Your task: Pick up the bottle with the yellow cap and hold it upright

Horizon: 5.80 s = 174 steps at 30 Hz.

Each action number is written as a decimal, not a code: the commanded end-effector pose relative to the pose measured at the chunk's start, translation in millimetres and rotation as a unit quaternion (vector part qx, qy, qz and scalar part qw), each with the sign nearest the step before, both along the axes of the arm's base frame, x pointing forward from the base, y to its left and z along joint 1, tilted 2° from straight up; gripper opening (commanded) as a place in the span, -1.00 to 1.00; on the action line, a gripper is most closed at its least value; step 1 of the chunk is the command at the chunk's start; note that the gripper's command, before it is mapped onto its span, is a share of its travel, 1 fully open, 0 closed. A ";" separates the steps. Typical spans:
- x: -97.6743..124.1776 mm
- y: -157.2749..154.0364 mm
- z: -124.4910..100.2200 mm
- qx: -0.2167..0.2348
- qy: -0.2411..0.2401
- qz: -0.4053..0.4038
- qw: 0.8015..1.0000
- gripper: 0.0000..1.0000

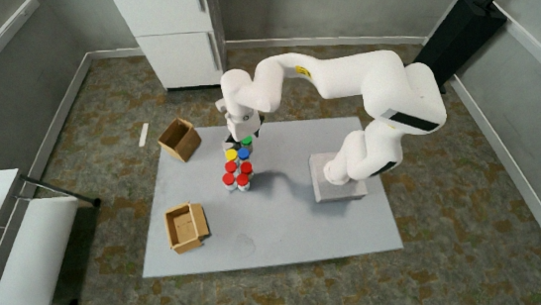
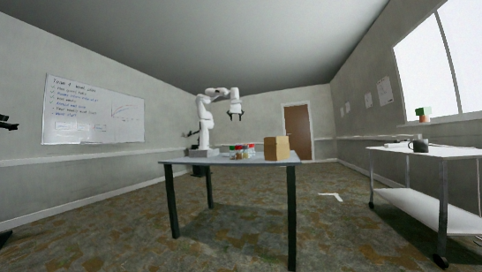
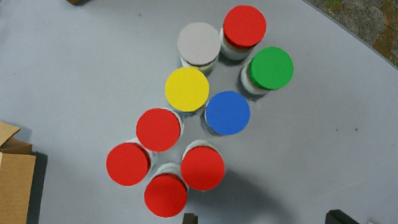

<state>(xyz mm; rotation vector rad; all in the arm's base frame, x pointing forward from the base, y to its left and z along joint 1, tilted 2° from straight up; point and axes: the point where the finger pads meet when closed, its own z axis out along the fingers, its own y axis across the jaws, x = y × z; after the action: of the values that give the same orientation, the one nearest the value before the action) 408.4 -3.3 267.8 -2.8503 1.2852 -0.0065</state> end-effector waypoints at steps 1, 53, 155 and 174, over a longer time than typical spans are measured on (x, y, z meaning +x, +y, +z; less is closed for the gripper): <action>0.9 0.0 1.7 0.000 -0.002 0.000 1.000 0.58; 24.9 -10.8 -6.8 -0.003 -0.008 0.283 0.959 0.58; 92.3 -50.4 -45.1 -0.015 -0.017 0.911 0.413 0.58; 102.5 -57.9 -53.3 -0.016 -0.017 0.960 0.279 0.58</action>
<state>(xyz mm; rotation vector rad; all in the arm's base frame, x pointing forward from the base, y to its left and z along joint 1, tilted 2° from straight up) 508.6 -60.4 212.8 -2.0833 -2.3621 -0.0372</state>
